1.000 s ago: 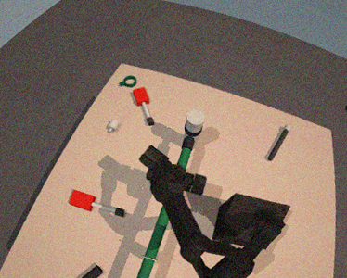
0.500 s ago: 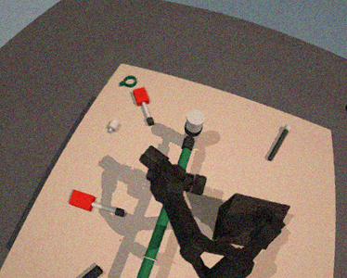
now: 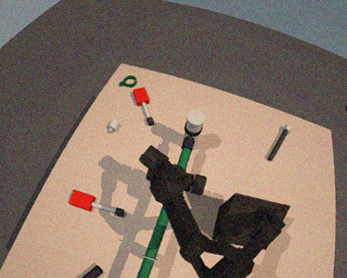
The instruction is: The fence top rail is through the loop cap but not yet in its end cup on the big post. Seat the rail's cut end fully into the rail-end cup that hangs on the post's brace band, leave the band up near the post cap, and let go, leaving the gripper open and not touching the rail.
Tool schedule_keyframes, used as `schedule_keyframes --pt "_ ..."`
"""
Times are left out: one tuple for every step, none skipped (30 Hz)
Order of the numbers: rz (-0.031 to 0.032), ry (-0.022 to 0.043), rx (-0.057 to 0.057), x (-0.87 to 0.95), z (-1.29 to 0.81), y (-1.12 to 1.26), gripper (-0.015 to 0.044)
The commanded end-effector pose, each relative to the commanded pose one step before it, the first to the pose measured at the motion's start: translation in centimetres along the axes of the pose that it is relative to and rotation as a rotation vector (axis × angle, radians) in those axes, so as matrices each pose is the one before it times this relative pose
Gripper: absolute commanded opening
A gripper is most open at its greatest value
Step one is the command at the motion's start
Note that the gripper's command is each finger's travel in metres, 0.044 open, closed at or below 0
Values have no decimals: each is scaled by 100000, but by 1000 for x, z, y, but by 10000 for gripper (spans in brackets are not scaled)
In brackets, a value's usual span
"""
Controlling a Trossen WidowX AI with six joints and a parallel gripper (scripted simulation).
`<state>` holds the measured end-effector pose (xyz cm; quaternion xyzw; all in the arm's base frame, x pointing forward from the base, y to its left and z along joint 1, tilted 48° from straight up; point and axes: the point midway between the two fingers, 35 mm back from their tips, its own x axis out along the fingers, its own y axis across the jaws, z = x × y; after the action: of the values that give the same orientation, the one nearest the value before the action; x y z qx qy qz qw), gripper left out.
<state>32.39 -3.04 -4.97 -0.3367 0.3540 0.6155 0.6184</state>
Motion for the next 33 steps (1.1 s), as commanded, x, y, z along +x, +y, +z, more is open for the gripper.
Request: schedule_keyframes --pt "-415 735 -104 -246 -276 -85 0" --pt "-3 42 -12 -12 -16 -5 0" --pt "-3 40 -12 -11 -16 -5 0" --pt "-3 38 -11 -11 -16 -4 0" --pt "-3 37 -11 -11 -16 -4 0" --pt "-3 38 -11 -11 -17 -5 0" --pt "-3 37 -11 -11 -17 -4 0" --pt "-3 35 -10 -10 -17 -4 0" --pt "-3 34 -9 -10 -17 -4 0" --pt "-2 31 -8 -9 -17 -4 0" --pt "-2 31 -8 -10 -18 -4 0" --pt "-2 29 -7 -9 -18 -3 0" --pt "-2 26 -6 -9 -18 -3 0" --pt "-2 24 -6 -8 -18 -3 0" --pt "-2 24 -5 -8 -19 -3 0" --pt "-1 21 -5 -8 -19 -3 0" --pt "-1 19 -4 -8 -19 -3 0" --pt "-1 17 -3 -7 -19 -2 0" --pt "-1 15 -3 -7 -19 -2 0" --pt "-1 15 -2 -7 -20 -2 0" --pt "-1 13 -2 -7 -20 -2 0" --pt "-1 12 -2 -6 -20 -2 0" --pt "-1 9 -1 -6 -19 -1 0" --pt "0 6 -1 -5 -19 -1 0" --pt "0 3 0 -5 -21 -1 0" --pt "0 1 0 -5 -21 -1 0" --pt "0 1 0 -5 -21 -1 0" --pt "0 1 0 -5 -21 -1 0" --pt "0 1 0 -5 -21 -1 0" --pt "0 1 0 -5 -21 -1 0" --pt "0 1 0 -5 -21 -1 0" --pt "0 1 0 -5 -21 -1 0" --pt "0 1 0 -5 -20 -1 0"
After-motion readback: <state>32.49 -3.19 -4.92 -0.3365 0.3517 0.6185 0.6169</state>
